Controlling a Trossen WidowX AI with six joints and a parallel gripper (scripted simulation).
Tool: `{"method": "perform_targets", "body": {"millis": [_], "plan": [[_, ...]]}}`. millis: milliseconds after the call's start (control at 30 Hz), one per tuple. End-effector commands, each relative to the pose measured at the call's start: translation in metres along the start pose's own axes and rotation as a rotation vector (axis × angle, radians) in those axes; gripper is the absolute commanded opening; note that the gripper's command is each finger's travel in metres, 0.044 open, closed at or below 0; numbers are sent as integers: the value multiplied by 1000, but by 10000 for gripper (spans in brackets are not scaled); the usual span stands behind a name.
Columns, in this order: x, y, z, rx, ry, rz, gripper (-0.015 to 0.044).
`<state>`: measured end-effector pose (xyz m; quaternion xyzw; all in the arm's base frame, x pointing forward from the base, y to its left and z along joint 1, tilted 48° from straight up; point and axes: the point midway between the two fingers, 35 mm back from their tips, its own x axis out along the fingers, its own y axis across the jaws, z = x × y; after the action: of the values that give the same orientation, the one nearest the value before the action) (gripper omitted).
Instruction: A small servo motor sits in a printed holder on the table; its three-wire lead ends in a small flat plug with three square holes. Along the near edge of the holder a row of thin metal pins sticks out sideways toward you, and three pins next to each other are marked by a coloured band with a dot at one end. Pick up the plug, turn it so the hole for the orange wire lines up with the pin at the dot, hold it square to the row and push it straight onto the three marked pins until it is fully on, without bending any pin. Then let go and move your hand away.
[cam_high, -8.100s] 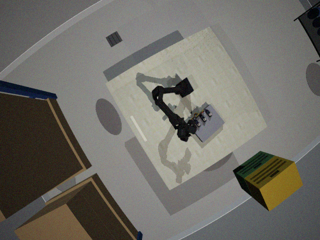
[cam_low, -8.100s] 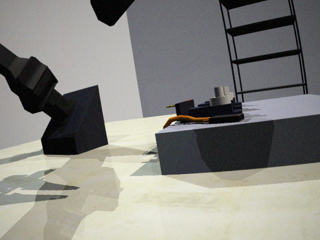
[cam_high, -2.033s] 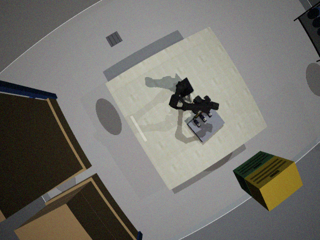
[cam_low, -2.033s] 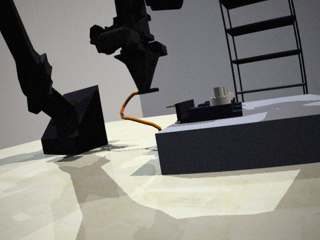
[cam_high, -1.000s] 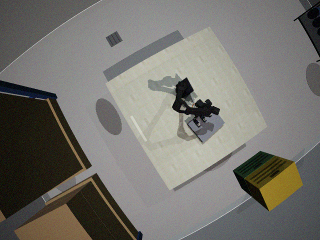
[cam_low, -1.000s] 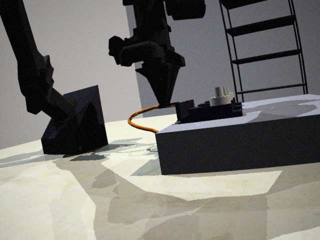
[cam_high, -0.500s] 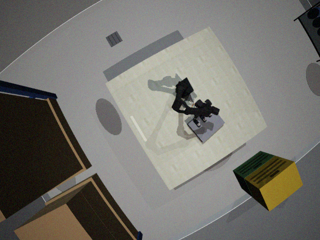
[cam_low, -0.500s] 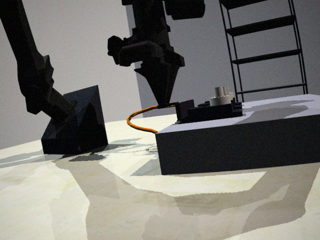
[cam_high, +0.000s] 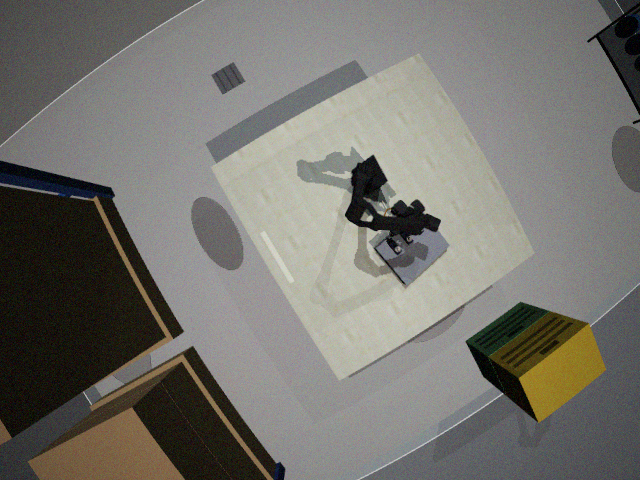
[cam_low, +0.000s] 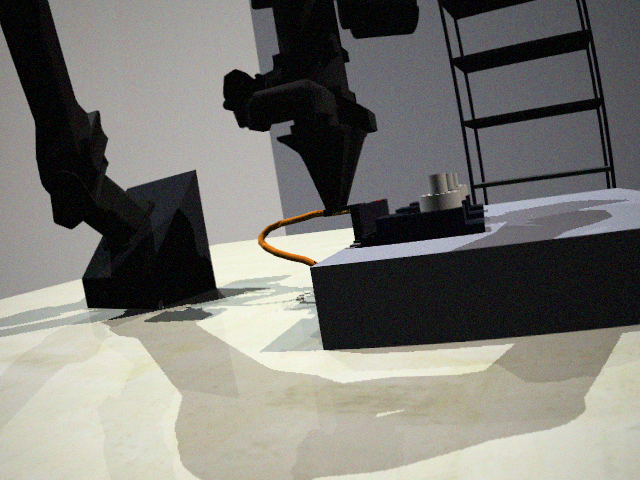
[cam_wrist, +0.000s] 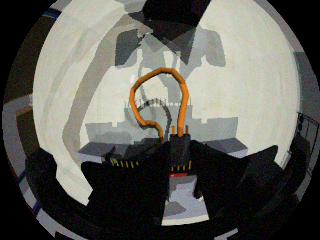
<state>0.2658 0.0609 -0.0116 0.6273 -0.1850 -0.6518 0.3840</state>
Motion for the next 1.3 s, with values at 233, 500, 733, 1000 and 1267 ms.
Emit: {"method": "perform_targets", "body": {"millis": [233,500,733,1000,1267], "plan": [[0,-1,-8,-4,1,3,0],[-1,-2,-13,-4,1,3,0],[2,1,-11,-4,1,3,157],[-43,0,-12,-5,2,1,368],[-58,0,-11,-5,1,1,440]]}}
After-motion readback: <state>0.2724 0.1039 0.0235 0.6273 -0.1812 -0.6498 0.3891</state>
